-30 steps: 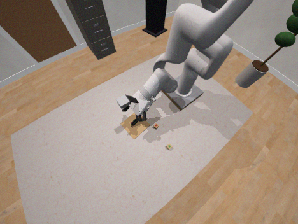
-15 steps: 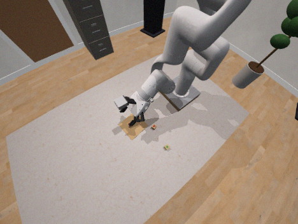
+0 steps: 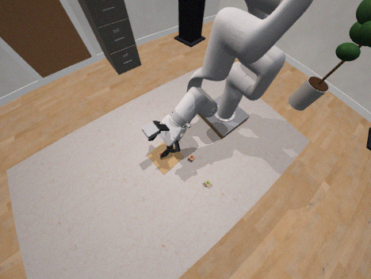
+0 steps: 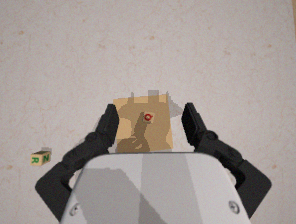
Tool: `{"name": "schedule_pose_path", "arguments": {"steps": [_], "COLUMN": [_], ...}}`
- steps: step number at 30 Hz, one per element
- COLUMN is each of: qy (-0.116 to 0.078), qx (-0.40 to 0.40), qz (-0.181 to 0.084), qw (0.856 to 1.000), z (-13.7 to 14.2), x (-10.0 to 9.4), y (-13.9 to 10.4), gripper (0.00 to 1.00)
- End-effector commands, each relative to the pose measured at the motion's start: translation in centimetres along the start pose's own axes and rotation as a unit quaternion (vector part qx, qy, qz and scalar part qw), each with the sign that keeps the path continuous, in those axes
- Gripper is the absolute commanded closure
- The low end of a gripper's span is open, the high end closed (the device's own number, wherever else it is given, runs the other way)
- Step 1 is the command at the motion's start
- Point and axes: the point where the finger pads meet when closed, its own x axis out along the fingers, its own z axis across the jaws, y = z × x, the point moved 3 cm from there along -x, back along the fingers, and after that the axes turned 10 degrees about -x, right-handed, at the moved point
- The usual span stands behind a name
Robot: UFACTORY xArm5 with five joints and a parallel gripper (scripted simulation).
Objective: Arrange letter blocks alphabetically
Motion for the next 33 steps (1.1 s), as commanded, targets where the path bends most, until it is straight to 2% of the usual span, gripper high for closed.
{"name": "schedule_pose_path", "arguments": {"steps": [1, 9, 21, 23, 25, 33], "qy": [0.002, 0.007, 0.022, 0.022, 0.028, 0.04], "qx": [-0.038, -0.11, -0.26, -0.26, -0.303, -0.391], "qz": [-0.004, -0.012, -0.027, -0.027, -0.031, -0.037], "qw": [0.999, 0.994, 0.965, 0.965, 0.952, 0.919], "z": [0.0, -0.2, -0.5, -0.5, -0.6, -0.8], "x": [0.2, 0.5, 1.1, 1.1, 1.3, 1.6], "y": [0.2, 0.5, 1.0, 1.0, 1.2, 1.5], "gripper": [0.0, 0.0, 0.0, 0.0, 0.0, 0.0]}}
